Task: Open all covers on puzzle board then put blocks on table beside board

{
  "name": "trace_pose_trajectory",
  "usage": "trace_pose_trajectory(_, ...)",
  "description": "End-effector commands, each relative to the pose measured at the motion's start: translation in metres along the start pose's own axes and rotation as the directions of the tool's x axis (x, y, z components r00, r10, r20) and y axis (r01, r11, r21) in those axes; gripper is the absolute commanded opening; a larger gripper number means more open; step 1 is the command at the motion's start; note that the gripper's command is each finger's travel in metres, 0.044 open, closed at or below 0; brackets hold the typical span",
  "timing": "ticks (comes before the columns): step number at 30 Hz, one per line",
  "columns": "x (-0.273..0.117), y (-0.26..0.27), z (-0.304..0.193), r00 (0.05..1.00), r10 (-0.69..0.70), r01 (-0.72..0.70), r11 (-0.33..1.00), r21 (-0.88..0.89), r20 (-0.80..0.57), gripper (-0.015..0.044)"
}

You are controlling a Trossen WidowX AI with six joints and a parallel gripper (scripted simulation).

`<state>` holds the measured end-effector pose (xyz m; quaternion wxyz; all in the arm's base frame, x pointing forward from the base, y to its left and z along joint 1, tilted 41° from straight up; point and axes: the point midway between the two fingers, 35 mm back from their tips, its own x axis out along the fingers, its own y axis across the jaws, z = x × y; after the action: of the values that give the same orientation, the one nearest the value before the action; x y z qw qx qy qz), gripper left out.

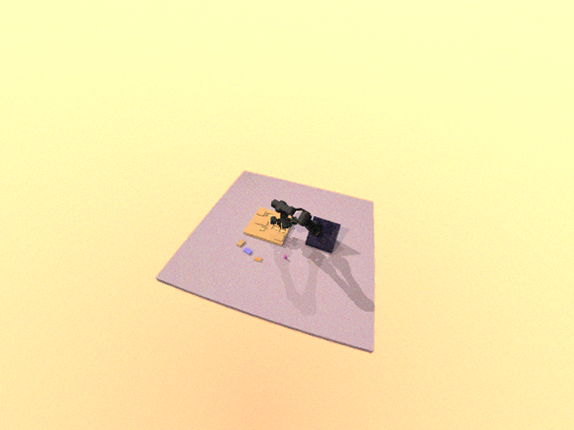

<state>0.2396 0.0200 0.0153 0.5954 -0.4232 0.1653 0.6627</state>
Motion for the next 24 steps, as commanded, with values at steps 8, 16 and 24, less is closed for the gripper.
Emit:
trace_pose_trajectory(8,0.006,-0.001,0.0,1.0,-0.003,0.003,1.0,0.003,0.002,0.0144)
trace_pose_trajectory(16,0.014,-0.001,0.0,1.0,-0.003,0.003,1.0,0.003,0.002,0.0144)
trace_pose_trajectory(24,0.022,-0.001,0.0,1.0,-0.004,0.004,1.0,0.003,0.003,0.0144)
